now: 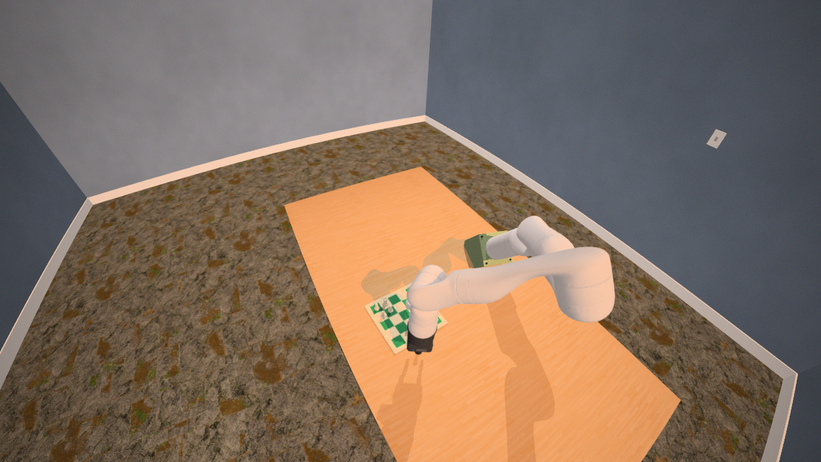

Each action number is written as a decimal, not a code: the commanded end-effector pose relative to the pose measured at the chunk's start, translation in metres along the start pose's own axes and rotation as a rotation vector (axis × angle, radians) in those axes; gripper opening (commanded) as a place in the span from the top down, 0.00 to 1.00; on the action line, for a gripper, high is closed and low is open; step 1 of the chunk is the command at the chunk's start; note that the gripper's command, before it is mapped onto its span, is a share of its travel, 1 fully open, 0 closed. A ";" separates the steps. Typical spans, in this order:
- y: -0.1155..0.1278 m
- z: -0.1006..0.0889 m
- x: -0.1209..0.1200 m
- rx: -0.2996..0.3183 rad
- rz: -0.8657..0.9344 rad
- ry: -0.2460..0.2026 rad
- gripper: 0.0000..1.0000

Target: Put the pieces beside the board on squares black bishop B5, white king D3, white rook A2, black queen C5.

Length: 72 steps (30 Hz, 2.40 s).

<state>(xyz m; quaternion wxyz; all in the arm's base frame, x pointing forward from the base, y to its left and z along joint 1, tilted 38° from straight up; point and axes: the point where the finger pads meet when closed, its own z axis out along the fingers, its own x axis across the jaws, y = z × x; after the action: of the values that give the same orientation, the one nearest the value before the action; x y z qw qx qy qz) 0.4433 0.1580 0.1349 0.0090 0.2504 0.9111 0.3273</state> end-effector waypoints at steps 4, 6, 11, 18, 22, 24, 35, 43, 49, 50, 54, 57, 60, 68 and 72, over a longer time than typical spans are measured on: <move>-0.003 0.013 0.001 0.006 0.003 0.005 0.21; -0.003 0.013 0.001 0.006 0.003 0.005 0.21; -0.003 0.018 0.001 0.006 0.003 0.005 0.21; -0.003 0.018 0.001 0.006 0.003 0.005 0.21; -0.003 0.018 0.001 0.006 0.003 0.005 0.21; -0.003 0.018 0.001 0.006 0.003 0.005 0.21; -0.003 0.018 0.001 0.006 0.003 0.005 0.21; -0.003 0.018 0.001 0.006 0.003 0.005 0.21; -0.003 0.018 0.001 0.006 0.003 0.005 1.00; -0.003 0.018 0.001 0.006 0.003 0.005 1.00; -0.003 0.018 0.001 0.006 0.003 0.005 1.00; -0.003 0.018 0.001 0.006 0.003 0.005 1.00; -0.003 0.018 0.001 0.006 0.003 0.005 1.00; -0.003 0.018 0.001 0.006 0.003 0.005 1.00; -0.003 0.018 0.001 0.006 0.003 0.005 1.00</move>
<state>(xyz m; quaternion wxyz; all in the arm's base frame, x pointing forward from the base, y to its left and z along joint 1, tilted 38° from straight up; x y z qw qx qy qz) 0.4437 0.1678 0.1184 0.0045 0.2505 0.9120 0.3248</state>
